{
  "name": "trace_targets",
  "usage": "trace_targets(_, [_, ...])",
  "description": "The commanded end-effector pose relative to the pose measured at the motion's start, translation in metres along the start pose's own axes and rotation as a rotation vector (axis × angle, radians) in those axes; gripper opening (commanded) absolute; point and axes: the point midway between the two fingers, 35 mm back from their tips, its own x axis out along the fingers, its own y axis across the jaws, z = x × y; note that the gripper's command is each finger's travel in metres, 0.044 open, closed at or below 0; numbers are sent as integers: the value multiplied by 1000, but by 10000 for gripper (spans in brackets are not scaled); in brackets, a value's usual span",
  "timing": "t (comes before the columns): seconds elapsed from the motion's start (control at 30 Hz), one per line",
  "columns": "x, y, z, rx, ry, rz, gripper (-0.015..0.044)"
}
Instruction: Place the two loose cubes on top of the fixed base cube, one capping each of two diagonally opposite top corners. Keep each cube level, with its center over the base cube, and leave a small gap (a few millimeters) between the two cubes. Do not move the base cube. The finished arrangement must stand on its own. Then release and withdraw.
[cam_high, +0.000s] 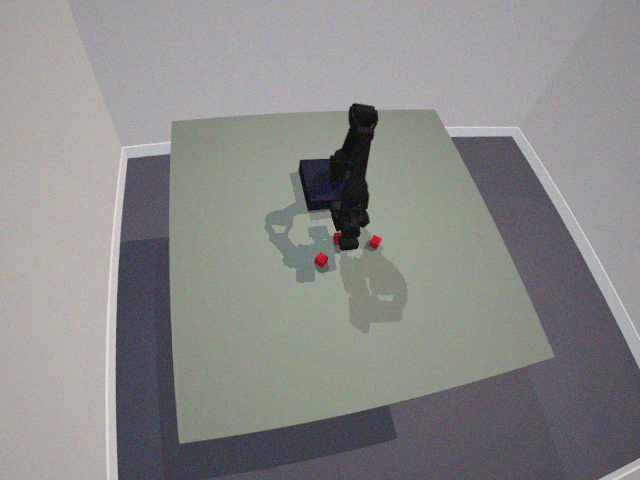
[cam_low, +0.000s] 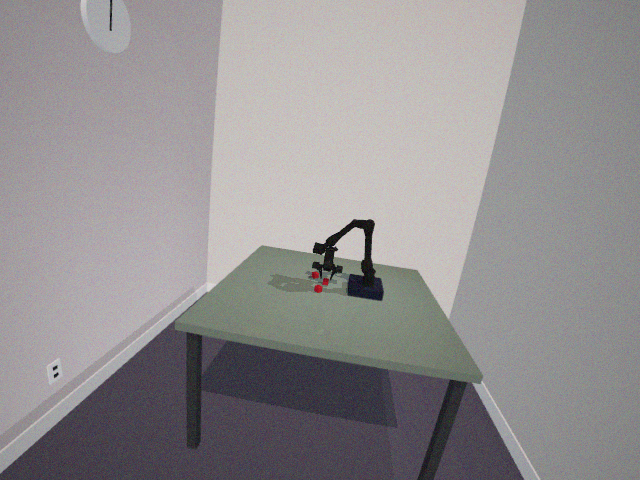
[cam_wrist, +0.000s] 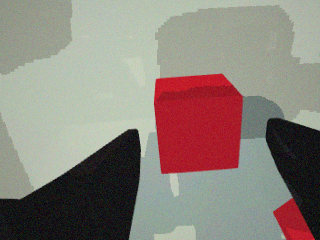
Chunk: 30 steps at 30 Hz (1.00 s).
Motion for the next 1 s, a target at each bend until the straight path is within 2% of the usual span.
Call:
trace_targets(0.0, [9,2,1,4,-5,6,265])
trace_targets(0.1, [12,2,1,4,-5,6,265])
trace_targets(0.3, [12,2,1,4,-5,6,107])
trace_targets(0.47, [10,2,1,4,-5,6,105])
trace_targets(0.97, [-34,-4,-1,4,-4,5,105])
